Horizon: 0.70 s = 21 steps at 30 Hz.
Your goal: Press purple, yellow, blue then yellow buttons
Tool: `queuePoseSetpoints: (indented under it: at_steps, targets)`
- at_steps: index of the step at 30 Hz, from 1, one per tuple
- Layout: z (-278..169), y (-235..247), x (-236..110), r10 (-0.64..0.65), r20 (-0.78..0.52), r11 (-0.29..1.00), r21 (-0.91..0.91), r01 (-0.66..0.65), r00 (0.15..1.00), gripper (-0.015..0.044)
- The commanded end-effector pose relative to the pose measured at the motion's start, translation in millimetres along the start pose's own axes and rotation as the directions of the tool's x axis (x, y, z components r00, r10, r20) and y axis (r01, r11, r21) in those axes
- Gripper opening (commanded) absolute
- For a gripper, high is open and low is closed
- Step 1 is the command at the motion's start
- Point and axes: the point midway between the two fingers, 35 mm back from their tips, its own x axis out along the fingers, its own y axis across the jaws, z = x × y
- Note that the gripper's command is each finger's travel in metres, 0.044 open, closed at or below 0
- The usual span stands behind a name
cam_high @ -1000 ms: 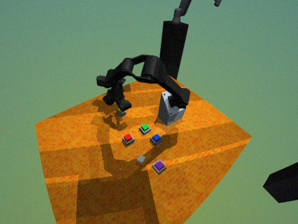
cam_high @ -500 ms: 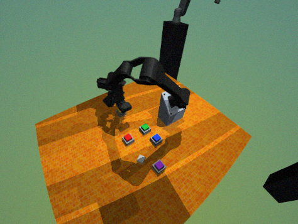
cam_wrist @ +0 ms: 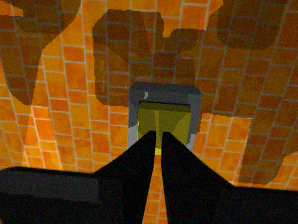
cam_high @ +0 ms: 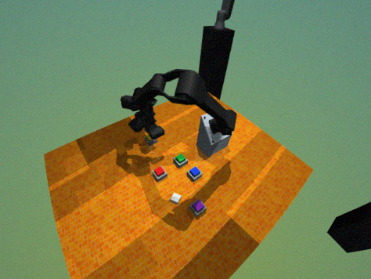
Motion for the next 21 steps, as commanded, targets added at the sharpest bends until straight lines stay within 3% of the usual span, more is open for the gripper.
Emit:
queuePoseSetpoints:
  at_steps: [1, 5, 9, 15, 21]
  targets:
    - [1, -2, -24, -0.009, 0.006, 1.000, -0.003, 0.009, 1.000, 0.0020]
    - [1, -2, -27, -0.010, 0.006, 1.000, -0.003, 0.010, 1.000, 0.0020]
    - [1, -2, -82, -0.012, 0.005, 1.000, -0.002, 0.012, 1.000, 0.0020]
    - [1, 0, -87, -0.013, 0.005, 1.000, -0.002, 0.013, 1.000, 0.0020]
    - [14, 68, -104, -0.033, 0.004, 0.999, -0.004, 0.033, 0.999, 0.0020]
